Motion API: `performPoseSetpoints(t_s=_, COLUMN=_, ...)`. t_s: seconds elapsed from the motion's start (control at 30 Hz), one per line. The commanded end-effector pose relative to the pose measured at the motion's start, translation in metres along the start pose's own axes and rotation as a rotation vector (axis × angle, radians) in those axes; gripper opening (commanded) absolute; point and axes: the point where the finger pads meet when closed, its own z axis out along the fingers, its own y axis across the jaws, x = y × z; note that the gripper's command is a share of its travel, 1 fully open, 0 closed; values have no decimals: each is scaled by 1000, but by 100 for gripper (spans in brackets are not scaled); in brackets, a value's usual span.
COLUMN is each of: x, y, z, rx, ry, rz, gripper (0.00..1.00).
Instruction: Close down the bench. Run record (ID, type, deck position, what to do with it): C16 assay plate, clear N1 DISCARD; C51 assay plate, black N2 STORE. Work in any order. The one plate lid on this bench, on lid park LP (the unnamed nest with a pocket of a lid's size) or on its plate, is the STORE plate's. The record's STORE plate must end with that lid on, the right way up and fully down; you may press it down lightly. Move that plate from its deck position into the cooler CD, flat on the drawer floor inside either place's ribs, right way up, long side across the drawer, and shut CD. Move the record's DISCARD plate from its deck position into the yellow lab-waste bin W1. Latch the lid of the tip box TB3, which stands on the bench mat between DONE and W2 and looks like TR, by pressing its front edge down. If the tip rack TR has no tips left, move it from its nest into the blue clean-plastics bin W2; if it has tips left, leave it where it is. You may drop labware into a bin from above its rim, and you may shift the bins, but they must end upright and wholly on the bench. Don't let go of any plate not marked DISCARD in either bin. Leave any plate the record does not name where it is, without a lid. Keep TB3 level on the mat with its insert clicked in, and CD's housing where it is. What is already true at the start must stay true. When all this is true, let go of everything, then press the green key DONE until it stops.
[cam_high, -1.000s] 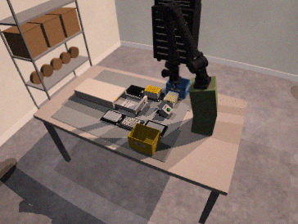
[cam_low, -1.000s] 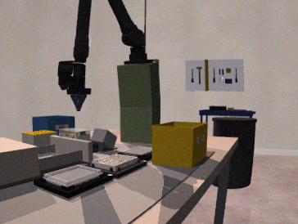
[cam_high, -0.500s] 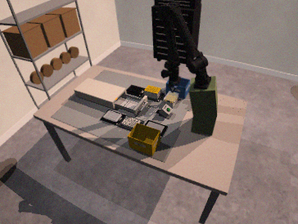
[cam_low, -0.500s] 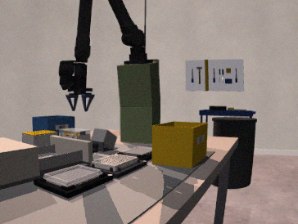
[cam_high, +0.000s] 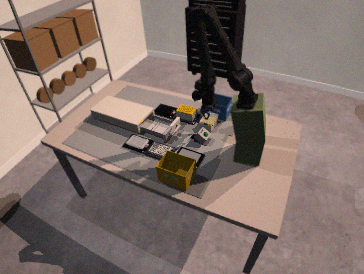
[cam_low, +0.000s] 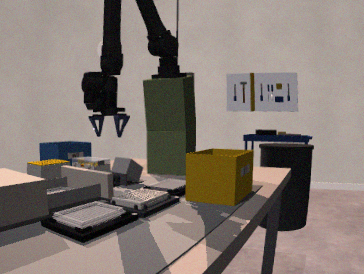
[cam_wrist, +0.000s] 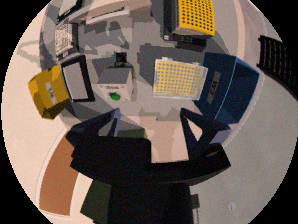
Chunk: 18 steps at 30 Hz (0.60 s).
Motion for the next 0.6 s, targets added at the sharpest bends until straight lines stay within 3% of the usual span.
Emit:
performPoseSetpoints(t_s=0.0, x=-4, y=7, z=-3, rx=9, ry=-20, rz=27, gripper=100)
performPoseSetpoints(t_s=0.57, x=-13, y=66, z=-3, rx=5, ry=-26, rz=27, gripper=100)
